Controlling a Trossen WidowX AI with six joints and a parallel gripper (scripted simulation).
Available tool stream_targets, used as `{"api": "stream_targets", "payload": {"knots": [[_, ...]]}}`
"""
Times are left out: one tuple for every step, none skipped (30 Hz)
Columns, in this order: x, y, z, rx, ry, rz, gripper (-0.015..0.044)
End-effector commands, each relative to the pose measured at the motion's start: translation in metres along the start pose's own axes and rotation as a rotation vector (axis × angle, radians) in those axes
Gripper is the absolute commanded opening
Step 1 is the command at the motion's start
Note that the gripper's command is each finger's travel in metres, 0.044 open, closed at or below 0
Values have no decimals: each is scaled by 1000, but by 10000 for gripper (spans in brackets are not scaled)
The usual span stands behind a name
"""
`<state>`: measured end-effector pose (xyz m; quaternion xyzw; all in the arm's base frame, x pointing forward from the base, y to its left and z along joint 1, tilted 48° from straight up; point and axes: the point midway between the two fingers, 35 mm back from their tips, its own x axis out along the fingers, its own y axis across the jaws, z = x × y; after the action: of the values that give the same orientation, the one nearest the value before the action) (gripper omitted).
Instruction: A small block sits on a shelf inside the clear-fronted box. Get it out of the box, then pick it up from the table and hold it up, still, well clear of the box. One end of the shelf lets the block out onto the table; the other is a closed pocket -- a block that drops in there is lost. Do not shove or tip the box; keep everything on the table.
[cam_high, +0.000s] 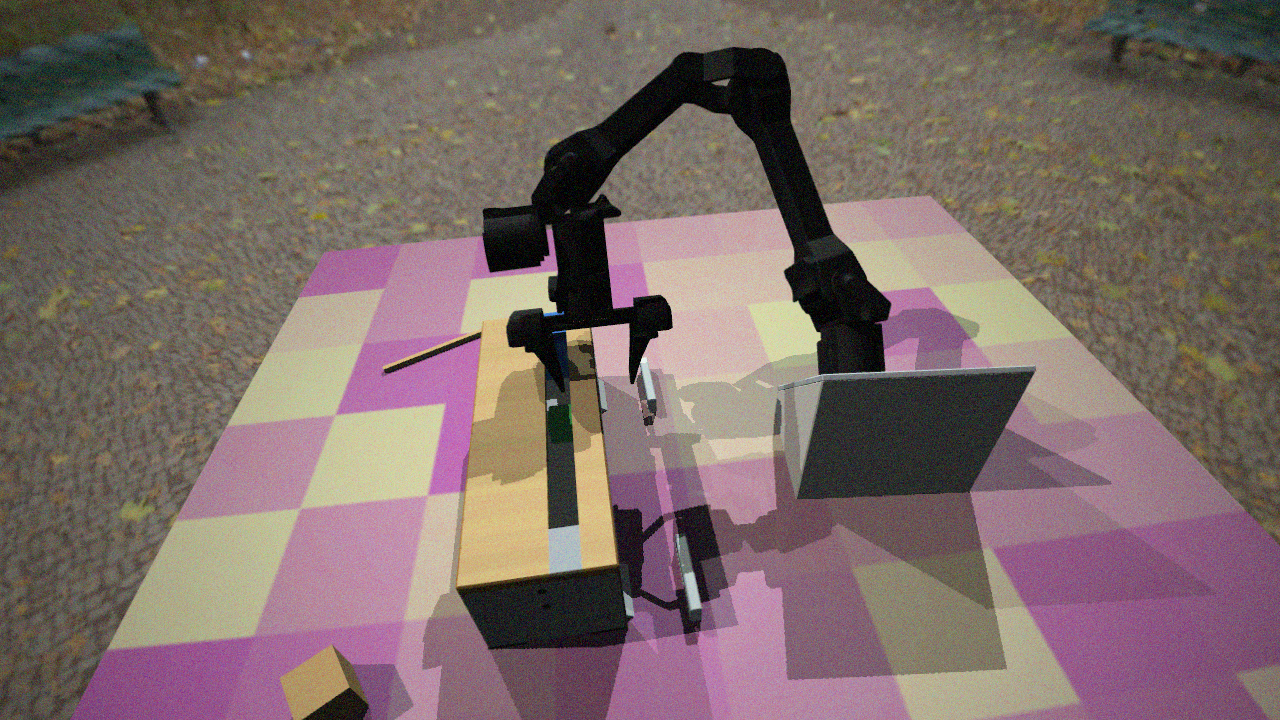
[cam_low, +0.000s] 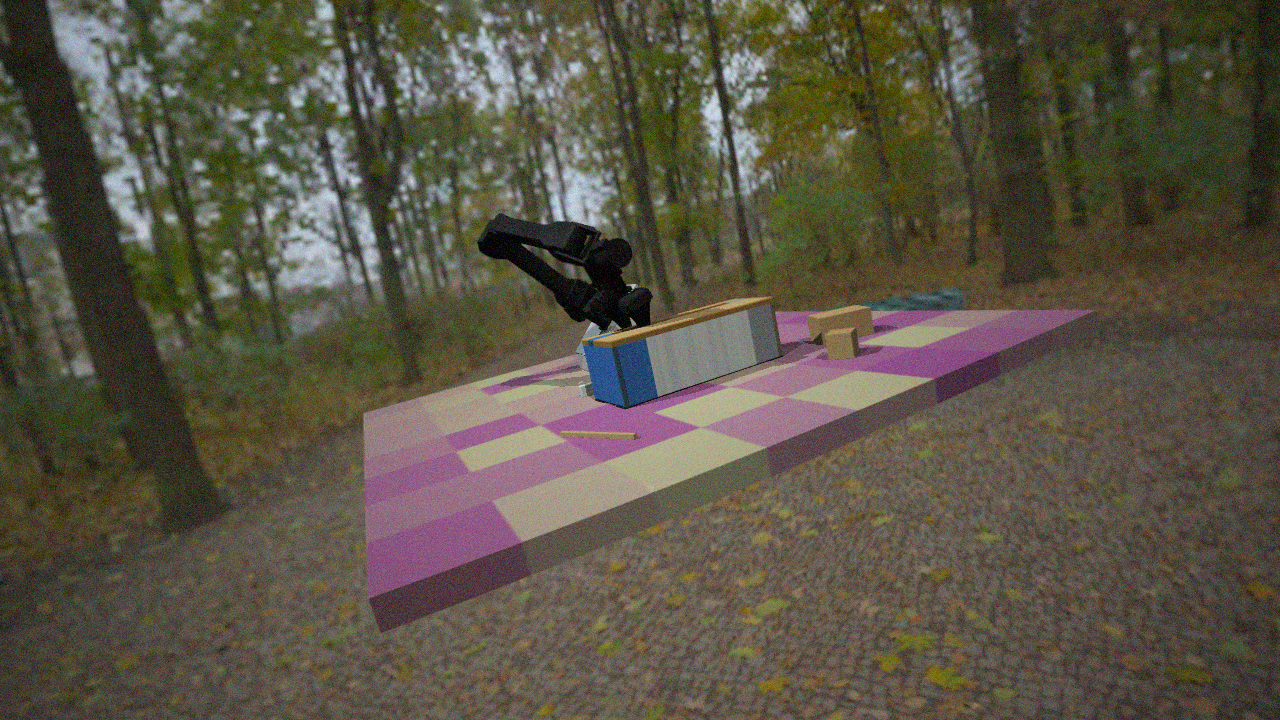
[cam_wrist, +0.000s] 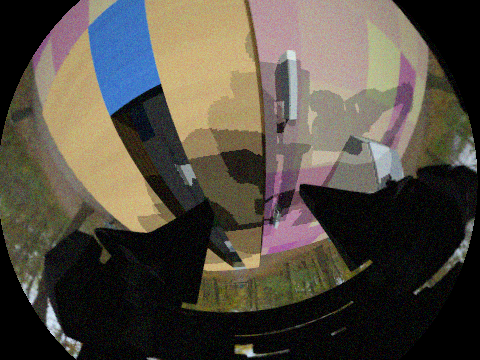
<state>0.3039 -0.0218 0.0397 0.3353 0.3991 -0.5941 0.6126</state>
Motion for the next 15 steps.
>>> {"api": "stream_targets", "payload": {"knots": [[7, -2, 2, -7, -4, -6, 400], [9, -2, 3, -7, -5, -6, 400], [10, -2, 4, -7, -5, -6, 400], [12, -2, 4, -7, -5, -6, 400], [13, -2, 5, -7, -5, -6, 400], [15, -3, 6, -7, -5, -6, 400], [16, -3, 6, -7, -6, -6, 400], [17, -3, 7, -7, -6, -6, 400], [19, -3, 8, -7, -6, -6, 400], [20, -3, 8, -7, -6, -6, 400], [22, -4, 9, -7, -7, -6, 400], [16, -2, 7, 0, -3, -1, 400], [16, -2, 7, 0, -3, -1, 400], [16, -2, 7, 0, -3, -1, 400], [17, -2, 6, 0, -2, -1, 400]]}}
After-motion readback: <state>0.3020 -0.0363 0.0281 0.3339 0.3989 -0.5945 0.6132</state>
